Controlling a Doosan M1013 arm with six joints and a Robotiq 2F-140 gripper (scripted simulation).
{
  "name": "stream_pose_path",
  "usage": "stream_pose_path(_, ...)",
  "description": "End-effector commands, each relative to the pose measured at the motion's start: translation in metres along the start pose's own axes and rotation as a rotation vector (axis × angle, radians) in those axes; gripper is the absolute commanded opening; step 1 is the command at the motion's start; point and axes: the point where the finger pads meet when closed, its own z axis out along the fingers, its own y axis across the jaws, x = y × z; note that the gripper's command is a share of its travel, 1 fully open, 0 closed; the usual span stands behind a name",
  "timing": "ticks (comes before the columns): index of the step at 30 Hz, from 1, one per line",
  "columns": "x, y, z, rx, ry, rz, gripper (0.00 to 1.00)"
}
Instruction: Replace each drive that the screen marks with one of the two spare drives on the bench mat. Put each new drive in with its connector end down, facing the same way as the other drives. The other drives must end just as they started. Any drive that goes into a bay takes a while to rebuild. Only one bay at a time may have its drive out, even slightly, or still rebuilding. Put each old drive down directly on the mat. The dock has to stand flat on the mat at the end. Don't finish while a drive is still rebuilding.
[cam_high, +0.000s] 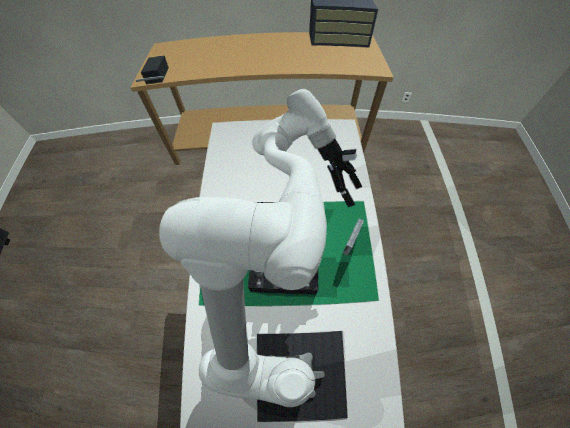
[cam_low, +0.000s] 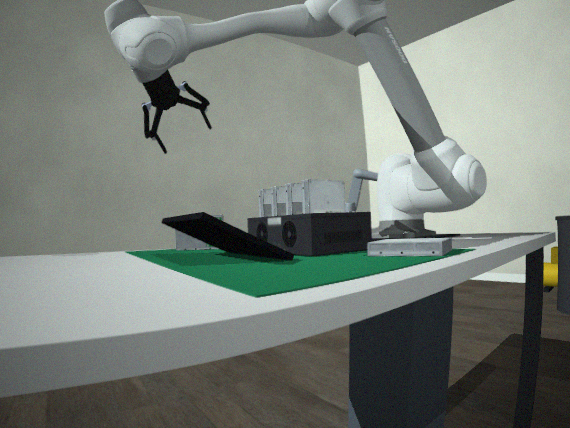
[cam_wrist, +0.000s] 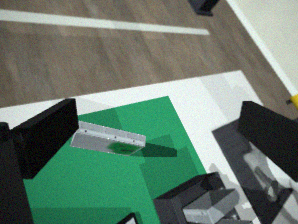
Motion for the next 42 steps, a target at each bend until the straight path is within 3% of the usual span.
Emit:
stream_pose_path(1, -0.039, 0.058, -0.002, 0.168, -0.162, -0.078, 1.00)
stream_pose_path(2, -0.048, 0.068, -0.002, 0.217, -0.219, -0.100, 1.00)
stream_pose_path(3, -0.056, 0.079, -0.002, 0.217, -0.219, -0.100, 1.00)
stream_pose_path(6, -0.083, 0.109, -0.004, 0.309, -0.328, -0.136, 1.00)
stream_pose_path(9, -0.091, 0.120, -0.004, 0.309, -0.328, -0.136, 1.00)
stream_pose_path(11, -0.124, 0.157, -0.005, 0.392, -0.429, -0.163, 1.00)
stream_pose_path(13, -0.141, 0.175, -0.006, 0.463, -0.517, -0.181, 1.00)
stream_pose_path(14, -0.150, 0.185, -0.006, 0.463, -0.517, -0.181, 1.00)
stream_pose_path(18, -0.186, 0.226, -0.007, 0.559, -0.642, -0.198, 1.00)
stream_pose_path(21, -0.207, 0.250, -0.008, 0.593, -0.686, -0.201, 1.00)
stream_pose_path(27, -0.211, 0.254, -0.008, 0.601, -0.698, -0.202, 1.00)
stream_pose_path(28, -0.211, 0.254, -0.008, 0.601, -0.698, -0.202, 0.10)
stream_pose_path(42, -0.211, 0.254, -0.008, 0.601, -0.698, -0.202, 0.10)
